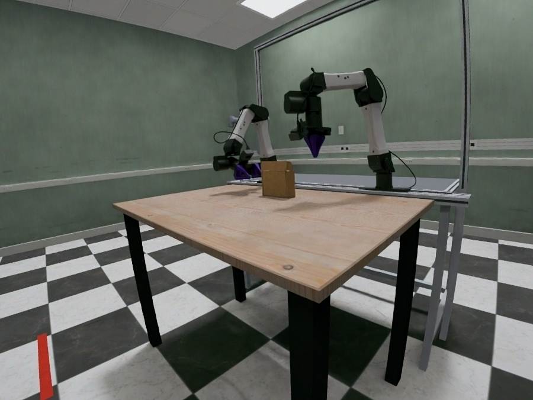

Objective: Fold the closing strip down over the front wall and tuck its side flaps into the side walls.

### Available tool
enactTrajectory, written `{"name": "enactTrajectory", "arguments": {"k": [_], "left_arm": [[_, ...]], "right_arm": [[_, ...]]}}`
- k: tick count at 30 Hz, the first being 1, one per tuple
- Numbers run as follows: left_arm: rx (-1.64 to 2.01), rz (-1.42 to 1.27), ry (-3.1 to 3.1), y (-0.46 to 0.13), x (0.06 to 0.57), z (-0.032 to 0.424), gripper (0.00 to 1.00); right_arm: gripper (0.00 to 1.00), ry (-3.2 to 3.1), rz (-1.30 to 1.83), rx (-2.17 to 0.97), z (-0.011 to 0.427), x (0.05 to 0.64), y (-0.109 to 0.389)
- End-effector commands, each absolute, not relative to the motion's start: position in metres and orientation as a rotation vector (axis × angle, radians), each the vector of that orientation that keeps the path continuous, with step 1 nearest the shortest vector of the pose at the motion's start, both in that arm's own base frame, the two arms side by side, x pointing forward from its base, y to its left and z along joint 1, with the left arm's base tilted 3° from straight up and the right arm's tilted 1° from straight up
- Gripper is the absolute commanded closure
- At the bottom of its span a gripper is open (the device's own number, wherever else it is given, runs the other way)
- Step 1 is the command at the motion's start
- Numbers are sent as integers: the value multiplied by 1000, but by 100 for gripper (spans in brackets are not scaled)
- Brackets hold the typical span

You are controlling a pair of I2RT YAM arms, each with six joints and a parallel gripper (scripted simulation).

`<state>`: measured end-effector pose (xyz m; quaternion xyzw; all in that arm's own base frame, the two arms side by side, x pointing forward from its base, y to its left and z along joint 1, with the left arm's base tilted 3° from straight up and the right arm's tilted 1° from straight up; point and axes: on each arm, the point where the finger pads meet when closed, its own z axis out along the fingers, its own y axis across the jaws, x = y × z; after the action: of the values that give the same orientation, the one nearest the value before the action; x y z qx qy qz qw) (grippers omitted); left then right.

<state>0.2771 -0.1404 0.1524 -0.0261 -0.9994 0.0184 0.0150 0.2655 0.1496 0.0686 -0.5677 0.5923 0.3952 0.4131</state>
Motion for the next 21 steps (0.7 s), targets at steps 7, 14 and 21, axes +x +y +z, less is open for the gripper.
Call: {"name": "enactTrajectory", "arguments": {"k": [7, 14, 21], "left_arm": [[-87, 69, -3129, -139, 280, 156, 99], [-87, 69, -3129, -139, 280, 156, 99], [-87, 69, -3129, -139, 280, 156, 99]], "right_arm": [[20, 1477, 998, -1439, 74, 267, 141], [20, 1462, 970, -1454, 85, 268, 134], [20, 1449, 954, -1460, 106, 267, 131]]}}
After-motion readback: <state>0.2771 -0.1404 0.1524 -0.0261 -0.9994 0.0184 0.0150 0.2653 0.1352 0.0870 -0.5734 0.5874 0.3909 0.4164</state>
